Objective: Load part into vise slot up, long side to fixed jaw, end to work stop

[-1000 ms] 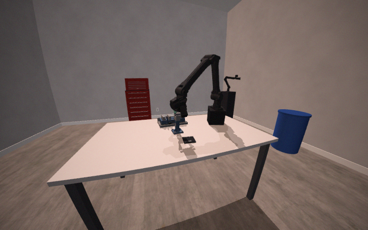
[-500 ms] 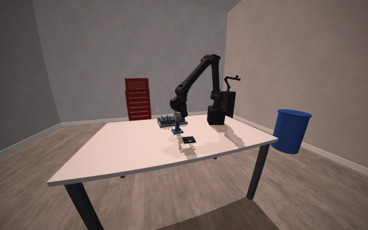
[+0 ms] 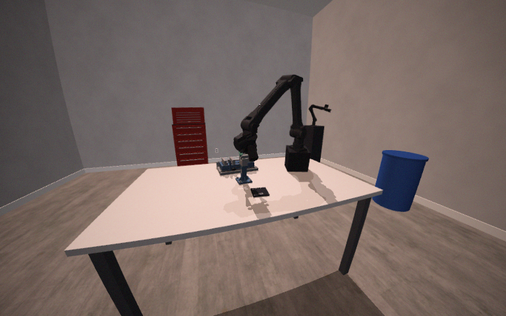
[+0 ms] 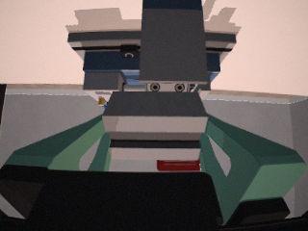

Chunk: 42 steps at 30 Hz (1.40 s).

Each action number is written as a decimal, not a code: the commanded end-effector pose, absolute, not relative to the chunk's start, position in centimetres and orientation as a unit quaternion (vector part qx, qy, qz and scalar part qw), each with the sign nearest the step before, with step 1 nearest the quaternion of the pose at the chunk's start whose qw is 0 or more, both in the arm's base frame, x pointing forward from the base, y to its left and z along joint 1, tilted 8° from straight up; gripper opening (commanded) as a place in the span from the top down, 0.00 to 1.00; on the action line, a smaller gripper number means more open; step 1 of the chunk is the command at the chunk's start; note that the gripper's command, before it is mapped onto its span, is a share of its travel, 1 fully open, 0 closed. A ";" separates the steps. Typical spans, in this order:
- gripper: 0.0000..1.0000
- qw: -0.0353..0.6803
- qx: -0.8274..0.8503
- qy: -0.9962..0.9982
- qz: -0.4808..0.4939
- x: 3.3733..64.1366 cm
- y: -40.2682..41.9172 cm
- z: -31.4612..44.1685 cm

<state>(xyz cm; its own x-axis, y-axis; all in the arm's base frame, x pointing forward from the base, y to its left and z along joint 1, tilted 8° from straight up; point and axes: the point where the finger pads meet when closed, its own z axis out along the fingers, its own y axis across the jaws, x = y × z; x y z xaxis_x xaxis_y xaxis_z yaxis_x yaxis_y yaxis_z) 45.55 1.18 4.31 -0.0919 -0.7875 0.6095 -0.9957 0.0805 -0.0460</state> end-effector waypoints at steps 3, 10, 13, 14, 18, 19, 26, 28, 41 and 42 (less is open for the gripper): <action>1.00 0.194 0.626 -0.712 0.251 47.8 0.9 7.6; 1.00 0.194 0.626 -0.712 0.251 47.8 0.9 7.6; 1.00 0.194 0.626 -0.712 0.251 47.8 0.9 7.6; 1.00 0.194 0.626 -0.712 0.251 47.8 0.9 7.6; 1.00 0.194 0.626 -0.712 0.251 47.8 0.9 7.6; 1.00 0.194 0.626 -0.712 0.251 47.8 0.9 7.6; 1.00 0.192 0.626 -0.712 0.251 47.9 0.9 7.5; 1.00 0.190 0.626 -0.713 0.251 47.9 1.0 7.5; 1.00 0.194 0.633 -0.711 0.235 46.1 0.8 5.8; 1.00 0.193 0.634 -0.712 0.234 46.1 0.9 5.8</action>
